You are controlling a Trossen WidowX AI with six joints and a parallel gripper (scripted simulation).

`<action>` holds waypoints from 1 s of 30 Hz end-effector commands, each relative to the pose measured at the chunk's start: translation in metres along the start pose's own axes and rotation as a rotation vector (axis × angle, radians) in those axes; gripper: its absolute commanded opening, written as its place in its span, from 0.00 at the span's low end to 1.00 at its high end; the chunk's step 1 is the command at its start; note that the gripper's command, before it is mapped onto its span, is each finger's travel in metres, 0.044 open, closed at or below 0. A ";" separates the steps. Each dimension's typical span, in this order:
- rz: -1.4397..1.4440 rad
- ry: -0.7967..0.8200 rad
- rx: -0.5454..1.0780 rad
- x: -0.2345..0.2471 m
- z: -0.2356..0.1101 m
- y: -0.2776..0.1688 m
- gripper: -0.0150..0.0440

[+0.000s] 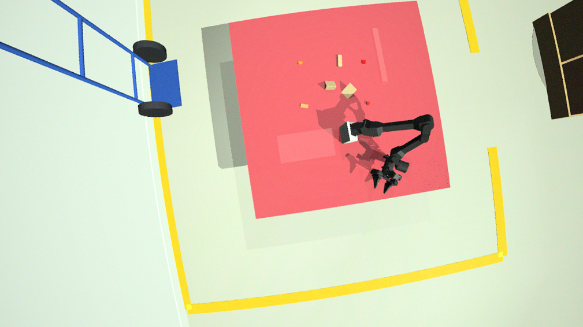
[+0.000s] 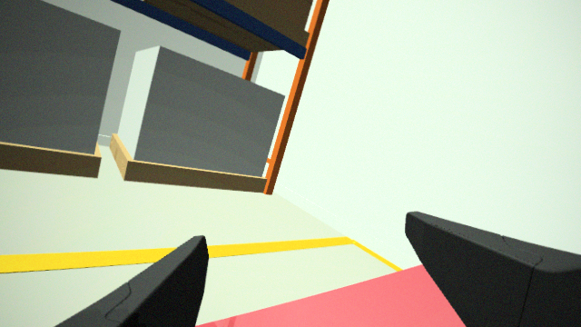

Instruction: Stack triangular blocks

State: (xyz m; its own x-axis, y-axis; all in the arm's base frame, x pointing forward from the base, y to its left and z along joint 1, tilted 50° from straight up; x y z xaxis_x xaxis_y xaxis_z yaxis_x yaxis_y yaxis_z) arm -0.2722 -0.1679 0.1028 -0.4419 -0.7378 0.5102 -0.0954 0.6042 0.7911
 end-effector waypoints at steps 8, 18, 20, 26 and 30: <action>-0.031 0.058 0.037 0.016 0.001 0.008 1.00; -0.201 0.240 0.145 0.057 -0.014 0.013 1.00; -0.244 0.283 0.164 0.065 -0.019 0.014 1.00; -0.375 0.421 0.205 0.089 -0.036 0.018 1.00; -0.461 0.519 0.220 0.105 -0.049 0.022 1.00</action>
State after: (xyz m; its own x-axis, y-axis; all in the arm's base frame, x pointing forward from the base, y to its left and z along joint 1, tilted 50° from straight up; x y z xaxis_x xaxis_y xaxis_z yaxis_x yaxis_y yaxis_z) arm -0.2801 -0.2348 0.1761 0.0627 -0.9459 0.3183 -0.3701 0.2742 0.8876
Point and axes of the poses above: the point midway between the two fingers, 35 mm back from their tips, its own z axis out along the fingers, its own x axis across the jaws, y = z × x, the point moved 6 cm from there along -z, back along the fingers, and after that the axes turned 11 degrees about z, right-handed, at the moved point
